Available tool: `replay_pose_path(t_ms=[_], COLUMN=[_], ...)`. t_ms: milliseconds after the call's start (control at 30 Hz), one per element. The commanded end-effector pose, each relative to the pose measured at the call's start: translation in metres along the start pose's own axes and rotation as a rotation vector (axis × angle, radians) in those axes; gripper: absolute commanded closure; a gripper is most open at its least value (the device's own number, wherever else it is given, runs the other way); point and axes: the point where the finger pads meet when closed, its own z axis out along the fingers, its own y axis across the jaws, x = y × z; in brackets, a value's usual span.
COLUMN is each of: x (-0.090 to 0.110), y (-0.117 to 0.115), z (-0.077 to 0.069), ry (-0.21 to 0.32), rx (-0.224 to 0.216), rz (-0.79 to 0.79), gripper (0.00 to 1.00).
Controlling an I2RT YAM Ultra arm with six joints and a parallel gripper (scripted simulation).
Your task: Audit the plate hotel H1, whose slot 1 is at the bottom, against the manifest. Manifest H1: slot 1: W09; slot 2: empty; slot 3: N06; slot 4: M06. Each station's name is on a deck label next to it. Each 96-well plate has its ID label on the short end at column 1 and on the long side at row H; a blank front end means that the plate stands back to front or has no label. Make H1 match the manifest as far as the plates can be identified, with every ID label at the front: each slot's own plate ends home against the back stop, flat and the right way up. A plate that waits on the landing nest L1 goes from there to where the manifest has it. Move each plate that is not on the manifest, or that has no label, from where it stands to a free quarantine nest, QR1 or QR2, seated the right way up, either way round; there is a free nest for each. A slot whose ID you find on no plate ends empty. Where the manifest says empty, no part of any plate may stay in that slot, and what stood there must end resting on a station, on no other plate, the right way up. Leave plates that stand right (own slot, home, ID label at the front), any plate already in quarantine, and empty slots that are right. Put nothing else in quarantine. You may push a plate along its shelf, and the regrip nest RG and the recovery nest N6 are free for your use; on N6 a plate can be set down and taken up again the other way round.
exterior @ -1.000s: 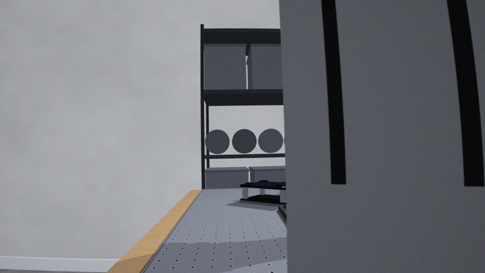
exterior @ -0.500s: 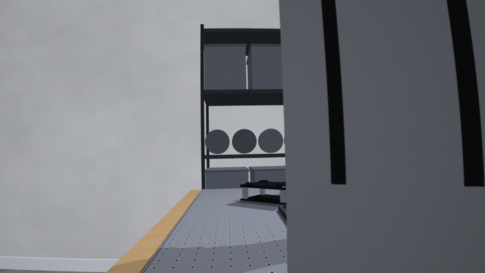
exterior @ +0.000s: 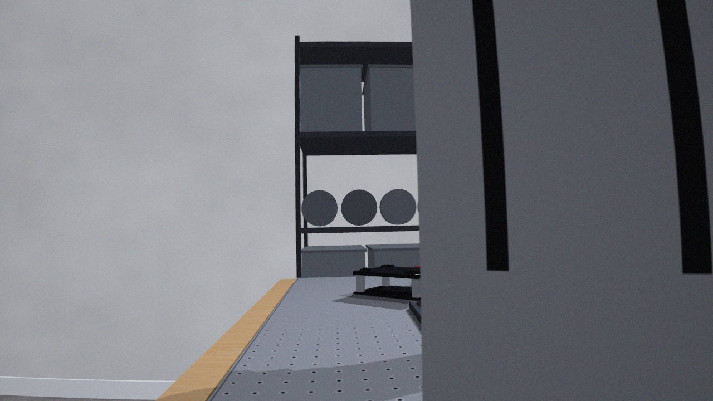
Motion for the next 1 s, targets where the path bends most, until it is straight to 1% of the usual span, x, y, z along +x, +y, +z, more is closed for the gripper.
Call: replay_pose_path(t_ms=[0, 233, 600, 700, 967], x=[-0.011, -0.016, -0.025, -0.029, -0.034], y=[0.002, 0.004, 0.001, 0.004, 0.003], z=[0.005, 0.009, 0.021, 0.022, 0.028], ry=[-0.007, -0.007, -0.004, -0.009, -0.007], rx=[-0.011, -0.014, -0.009, -0.015, -0.013], rz=[-0.002, -0.006, -0.001, -0.006, -0.004], gripper=[0.00, 0.00, 0.00, 0.00, 0.00])
